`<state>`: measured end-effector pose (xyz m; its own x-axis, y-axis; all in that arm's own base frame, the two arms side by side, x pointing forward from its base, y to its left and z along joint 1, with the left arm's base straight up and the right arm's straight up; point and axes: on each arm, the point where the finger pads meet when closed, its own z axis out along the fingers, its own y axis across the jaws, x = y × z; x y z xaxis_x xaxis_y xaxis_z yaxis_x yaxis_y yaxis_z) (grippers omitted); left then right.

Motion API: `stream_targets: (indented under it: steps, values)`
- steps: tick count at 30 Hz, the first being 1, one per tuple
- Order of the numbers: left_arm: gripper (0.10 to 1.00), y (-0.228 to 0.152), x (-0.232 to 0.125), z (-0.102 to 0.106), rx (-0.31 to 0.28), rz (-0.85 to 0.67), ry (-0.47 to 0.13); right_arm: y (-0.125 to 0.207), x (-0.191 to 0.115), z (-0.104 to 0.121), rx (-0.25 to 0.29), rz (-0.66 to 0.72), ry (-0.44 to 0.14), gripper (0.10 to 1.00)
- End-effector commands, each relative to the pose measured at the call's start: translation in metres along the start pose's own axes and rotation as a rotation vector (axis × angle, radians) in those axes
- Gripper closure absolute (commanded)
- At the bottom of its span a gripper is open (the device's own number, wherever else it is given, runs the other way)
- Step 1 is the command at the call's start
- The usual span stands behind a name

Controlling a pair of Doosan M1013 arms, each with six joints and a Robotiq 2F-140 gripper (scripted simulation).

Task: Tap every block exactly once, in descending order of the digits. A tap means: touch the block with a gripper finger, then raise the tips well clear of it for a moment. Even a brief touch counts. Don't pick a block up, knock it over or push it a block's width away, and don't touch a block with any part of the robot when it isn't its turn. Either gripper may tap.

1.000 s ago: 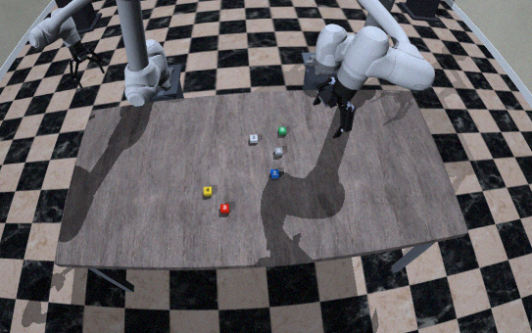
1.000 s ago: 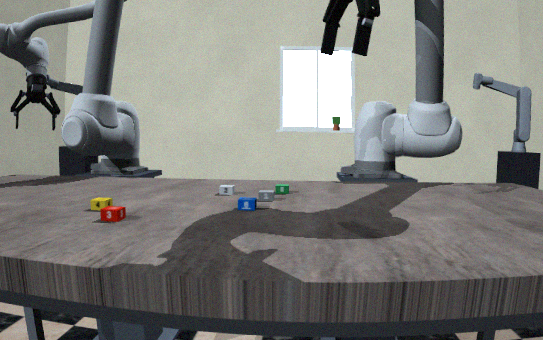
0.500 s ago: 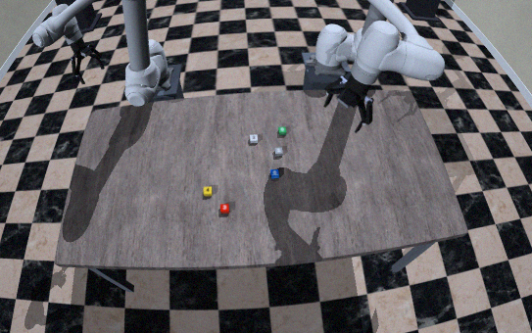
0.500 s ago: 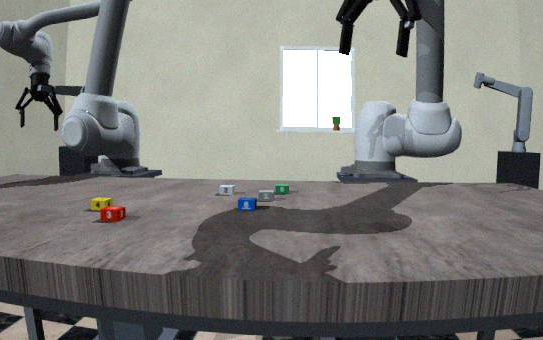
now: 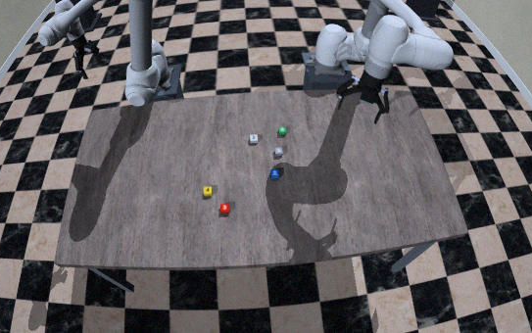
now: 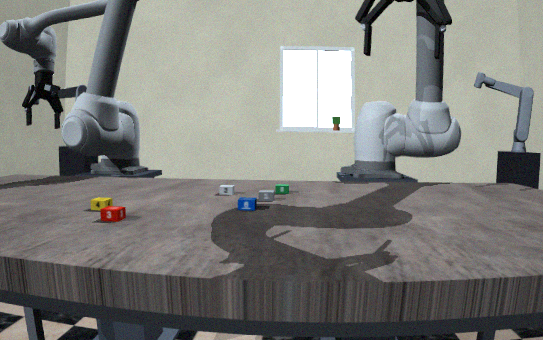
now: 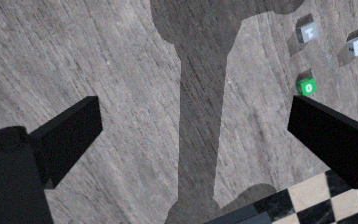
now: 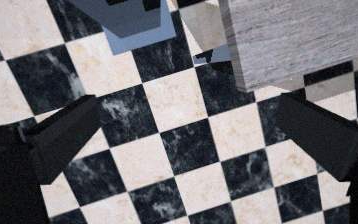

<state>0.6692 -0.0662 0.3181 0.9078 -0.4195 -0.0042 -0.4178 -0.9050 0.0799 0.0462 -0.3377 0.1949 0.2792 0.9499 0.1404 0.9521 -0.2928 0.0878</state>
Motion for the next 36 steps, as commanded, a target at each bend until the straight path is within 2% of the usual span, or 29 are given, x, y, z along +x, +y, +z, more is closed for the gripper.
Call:
stream_targets:
  steps: [1,5,10,13,25,26,36]
  values:
    - [0.098,-0.016,-0.012,-0.003,0.028,-0.118,0.004,-0.009,-0.006,-0.005,0.022,-0.075,-0.040,0.098]
    - [0.098,-0.021,-0.017,-0.004,0.036,-0.165,0.006,-0.014,-0.009,-0.008,0.035,-0.109,-0.057,0.098]
    - [0.098,-0.046,-0.039,-0.008,0.072,-0.371,0.018,-0.029,-0.019,-0.018,0.090,-0.240,-0.116,0.098]
    - [0.098,-0.054,-0.047,-0.009,0.085,-0.439,0.023,-0.035,-0.022,-0.023,0.112,-0.289,-0.138,0.098]
    - [0.098,-0.053,-0.046,-0.009,0.083,-0.440,0.023,-0.035,-0.022,-0.022,0.110,-0.287,-0.136,0.098]
    - [0.999,-0.053,-0.046,-0.009,0.083,-0.439,0.023,-0.035,-0.022,-0.022,0.110,-0.285,-0.135,0.098]
    - [0.999,-0.052,-0.045,-0.009,0.079,-0.434,0.023,-0.033,-0.021,-0.022,0.107,-0.278,-0.130,0.098]
